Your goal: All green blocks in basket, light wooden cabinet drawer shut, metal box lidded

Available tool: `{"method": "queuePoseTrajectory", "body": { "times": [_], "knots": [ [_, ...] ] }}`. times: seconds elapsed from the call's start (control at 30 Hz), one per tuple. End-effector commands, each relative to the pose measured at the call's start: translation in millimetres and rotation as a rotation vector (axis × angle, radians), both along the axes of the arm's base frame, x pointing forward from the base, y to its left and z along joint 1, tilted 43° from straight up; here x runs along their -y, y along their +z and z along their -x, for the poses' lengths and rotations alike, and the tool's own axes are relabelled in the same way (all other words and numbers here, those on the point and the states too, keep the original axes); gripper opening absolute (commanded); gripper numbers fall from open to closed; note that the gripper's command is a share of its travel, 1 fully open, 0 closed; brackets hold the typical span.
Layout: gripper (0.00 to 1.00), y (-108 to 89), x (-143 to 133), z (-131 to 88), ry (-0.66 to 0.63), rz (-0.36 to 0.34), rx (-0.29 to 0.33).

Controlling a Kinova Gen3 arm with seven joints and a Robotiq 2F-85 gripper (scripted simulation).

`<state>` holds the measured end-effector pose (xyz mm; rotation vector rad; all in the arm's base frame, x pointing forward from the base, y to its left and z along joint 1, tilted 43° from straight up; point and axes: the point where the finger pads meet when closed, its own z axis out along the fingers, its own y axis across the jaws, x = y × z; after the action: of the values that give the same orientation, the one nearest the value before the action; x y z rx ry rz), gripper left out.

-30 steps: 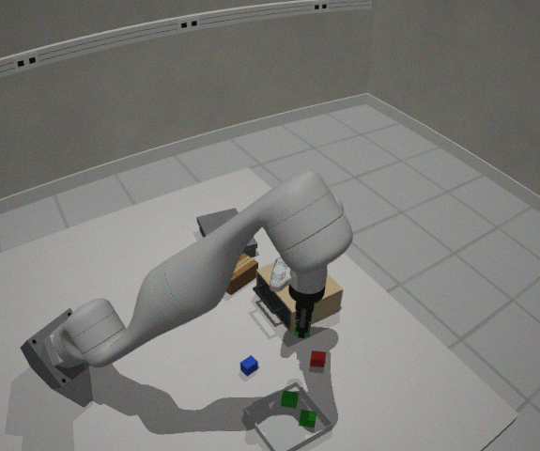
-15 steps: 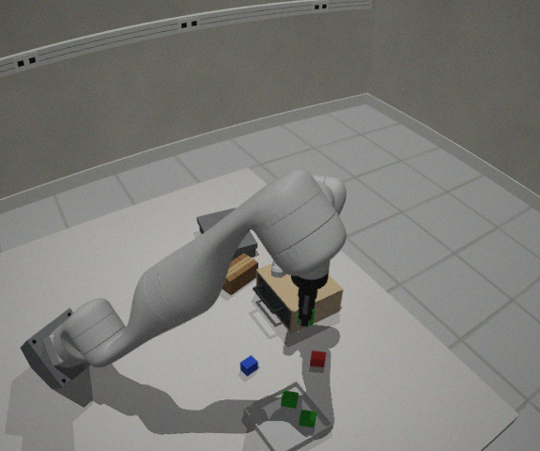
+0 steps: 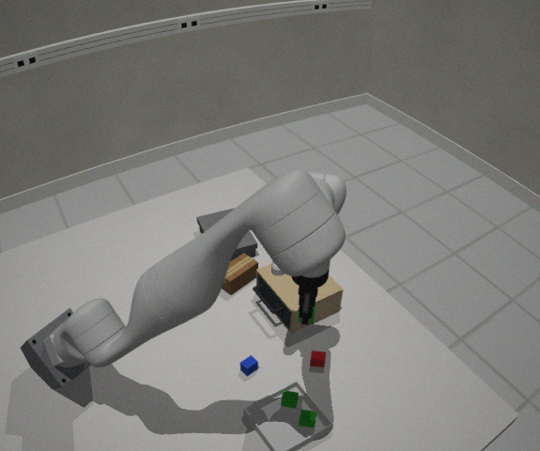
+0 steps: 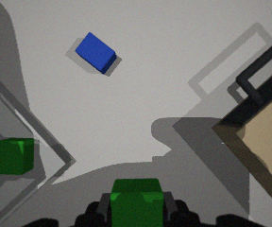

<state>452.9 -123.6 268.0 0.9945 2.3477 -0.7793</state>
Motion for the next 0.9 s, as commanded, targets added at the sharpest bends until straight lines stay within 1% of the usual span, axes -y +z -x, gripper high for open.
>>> {"method": "queuePoseTrajectory", "body": {
  "times": [0.0, 0.3, 0.37, 0.43, 0.63, 0.87],
  "knots": [
    [0.1, 1.0, -3.7, 1.3, 0.008, -0.004, -0.007],
    [0.1, 2.5, 0.6, 8.2, 0.053, 0.009, -0.049],
    [0.1, 2.5, 0.6, 8.2, 0.053, 0.009, -0.049],
    [0.1, 3.4, 2.2, 10.5, 0.072, 0.014, -0.065],
    [0.1, 6.5, 8.1, 19.5, 0.153, 0.031, -0.13],
    [0.1, 11.3, 18.4, 37.2, 0.283, 0.064, -0.243]
  ]
}}
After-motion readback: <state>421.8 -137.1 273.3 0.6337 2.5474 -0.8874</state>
